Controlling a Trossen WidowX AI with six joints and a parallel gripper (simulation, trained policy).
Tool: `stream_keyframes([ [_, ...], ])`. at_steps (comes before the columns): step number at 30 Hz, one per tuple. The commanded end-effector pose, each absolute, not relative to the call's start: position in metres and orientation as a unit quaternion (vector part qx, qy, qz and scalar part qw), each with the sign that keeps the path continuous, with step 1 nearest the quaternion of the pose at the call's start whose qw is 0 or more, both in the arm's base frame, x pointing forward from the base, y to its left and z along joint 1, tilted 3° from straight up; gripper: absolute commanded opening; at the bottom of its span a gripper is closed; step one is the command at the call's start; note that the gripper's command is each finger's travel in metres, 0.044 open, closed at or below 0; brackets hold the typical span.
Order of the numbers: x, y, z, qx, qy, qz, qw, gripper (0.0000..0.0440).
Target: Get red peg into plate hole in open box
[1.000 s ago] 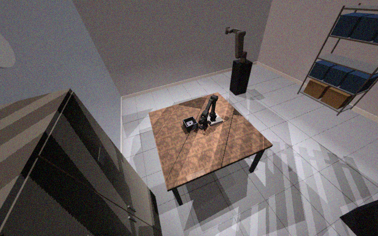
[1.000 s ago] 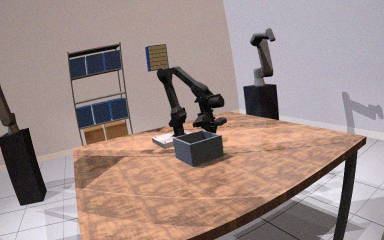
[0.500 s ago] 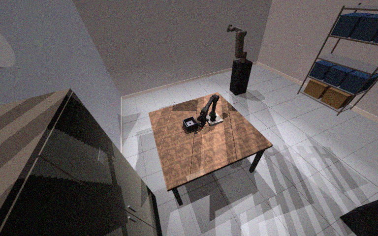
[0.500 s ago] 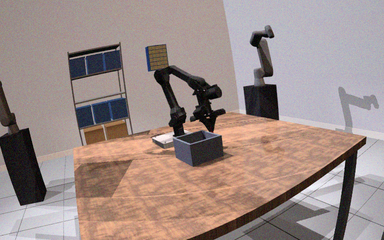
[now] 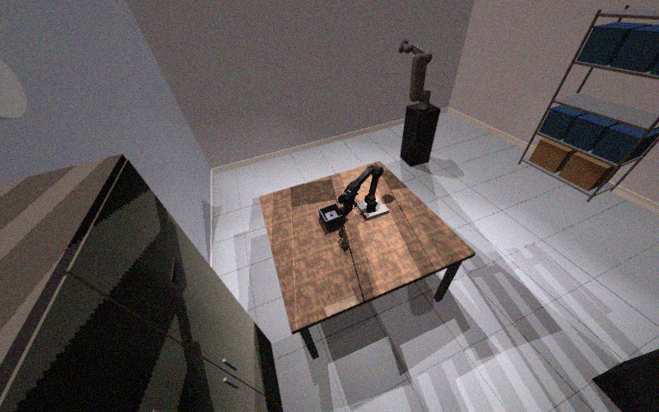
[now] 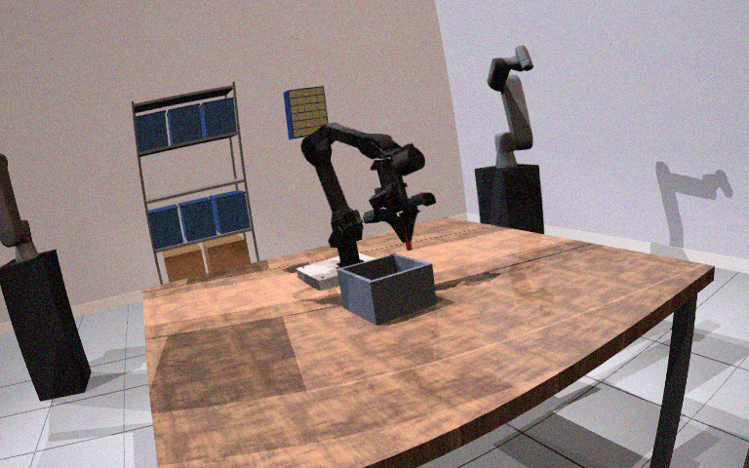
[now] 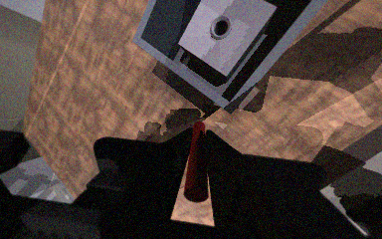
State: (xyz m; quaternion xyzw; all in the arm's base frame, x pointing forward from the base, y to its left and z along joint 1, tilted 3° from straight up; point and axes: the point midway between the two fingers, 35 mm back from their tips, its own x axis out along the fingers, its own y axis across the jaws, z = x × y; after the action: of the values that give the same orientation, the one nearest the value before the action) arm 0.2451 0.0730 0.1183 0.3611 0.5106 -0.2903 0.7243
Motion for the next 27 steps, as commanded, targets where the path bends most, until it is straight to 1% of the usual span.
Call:
stream_keyframes([
  [1,0.256,0.06,0.126,0.357,0.501,-0.297,0.73,0.0],
  [13,0.285,0.019,0.132,0.368,0.477,-0.325,0.729,0.0],
  [27,0.31,-0.018,0.118,0.386,0.47,-0.347,0.714,0.0005],
])
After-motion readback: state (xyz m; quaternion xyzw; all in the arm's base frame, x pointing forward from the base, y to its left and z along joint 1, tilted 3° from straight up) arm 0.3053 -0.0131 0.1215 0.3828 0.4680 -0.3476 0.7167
